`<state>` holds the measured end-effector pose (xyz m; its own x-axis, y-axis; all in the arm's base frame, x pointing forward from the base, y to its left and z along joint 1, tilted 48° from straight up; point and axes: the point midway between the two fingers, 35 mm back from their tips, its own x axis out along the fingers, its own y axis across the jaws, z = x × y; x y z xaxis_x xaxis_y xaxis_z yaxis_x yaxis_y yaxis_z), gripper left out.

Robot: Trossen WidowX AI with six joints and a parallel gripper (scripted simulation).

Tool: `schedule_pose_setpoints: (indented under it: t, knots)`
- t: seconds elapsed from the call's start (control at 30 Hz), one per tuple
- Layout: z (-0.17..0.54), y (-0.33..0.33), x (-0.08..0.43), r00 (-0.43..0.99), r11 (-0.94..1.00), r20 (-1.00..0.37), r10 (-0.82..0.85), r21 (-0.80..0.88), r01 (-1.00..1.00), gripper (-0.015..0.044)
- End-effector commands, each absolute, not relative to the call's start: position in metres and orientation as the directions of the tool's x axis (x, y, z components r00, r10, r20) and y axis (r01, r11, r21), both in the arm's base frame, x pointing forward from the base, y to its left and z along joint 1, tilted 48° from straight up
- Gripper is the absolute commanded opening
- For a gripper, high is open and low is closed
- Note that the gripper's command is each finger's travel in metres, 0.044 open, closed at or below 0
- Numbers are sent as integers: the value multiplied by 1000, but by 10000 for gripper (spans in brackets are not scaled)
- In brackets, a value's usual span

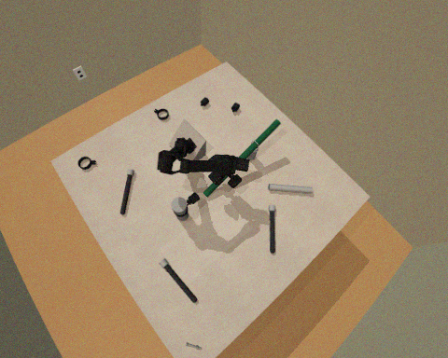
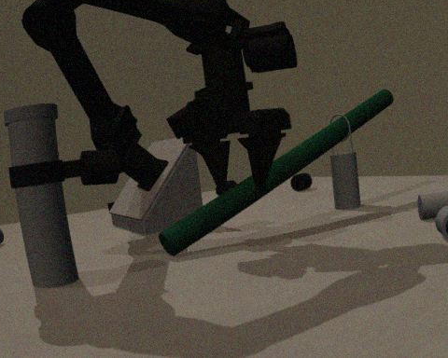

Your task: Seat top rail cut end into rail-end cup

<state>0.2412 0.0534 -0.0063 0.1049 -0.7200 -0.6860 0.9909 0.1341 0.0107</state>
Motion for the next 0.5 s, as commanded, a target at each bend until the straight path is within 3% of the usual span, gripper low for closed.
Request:
schedule_pose_setpoints:
  t: [0.0,0.47]
  knots:
    - [-12,47,241,105,139,-682,-724,5,990,440]
    - [-26,29,242,105,139,-680,-726,5,990,440]
